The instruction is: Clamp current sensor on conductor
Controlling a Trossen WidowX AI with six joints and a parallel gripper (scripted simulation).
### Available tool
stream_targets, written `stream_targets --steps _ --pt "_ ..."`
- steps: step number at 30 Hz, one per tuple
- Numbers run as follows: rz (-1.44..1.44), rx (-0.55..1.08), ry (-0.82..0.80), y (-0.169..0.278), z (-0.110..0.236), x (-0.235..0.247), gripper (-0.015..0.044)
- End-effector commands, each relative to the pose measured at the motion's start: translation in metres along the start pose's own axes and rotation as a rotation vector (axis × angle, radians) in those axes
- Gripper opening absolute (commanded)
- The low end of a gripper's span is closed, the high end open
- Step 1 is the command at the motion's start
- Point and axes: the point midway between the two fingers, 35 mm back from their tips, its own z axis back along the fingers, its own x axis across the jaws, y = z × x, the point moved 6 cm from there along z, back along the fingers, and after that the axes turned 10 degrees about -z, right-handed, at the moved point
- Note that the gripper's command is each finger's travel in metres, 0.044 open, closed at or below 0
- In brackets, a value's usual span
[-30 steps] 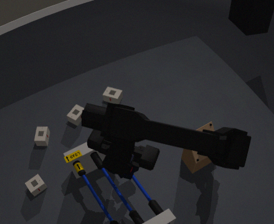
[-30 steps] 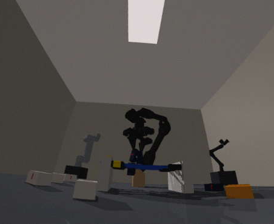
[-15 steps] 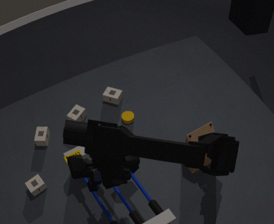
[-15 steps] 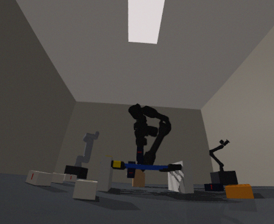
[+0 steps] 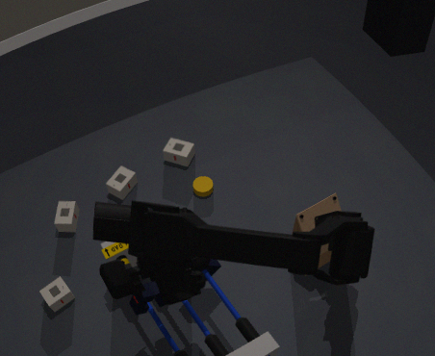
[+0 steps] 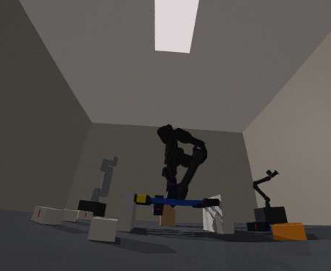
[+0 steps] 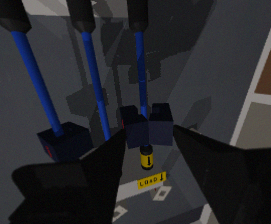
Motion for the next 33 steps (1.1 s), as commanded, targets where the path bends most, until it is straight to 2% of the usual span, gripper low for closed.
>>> stream_targets --steps 1,25,33 --pt "-0.002 -0.005 0.003 0.000 -0.006 0.000 0.0000" --pt "-0.001 -0.008 0.004 -0.001 -0.045 0.000 0.0000" --pt "0.004 -0.003 -0.001 -0.001 -0.041 0.000 0.0000"
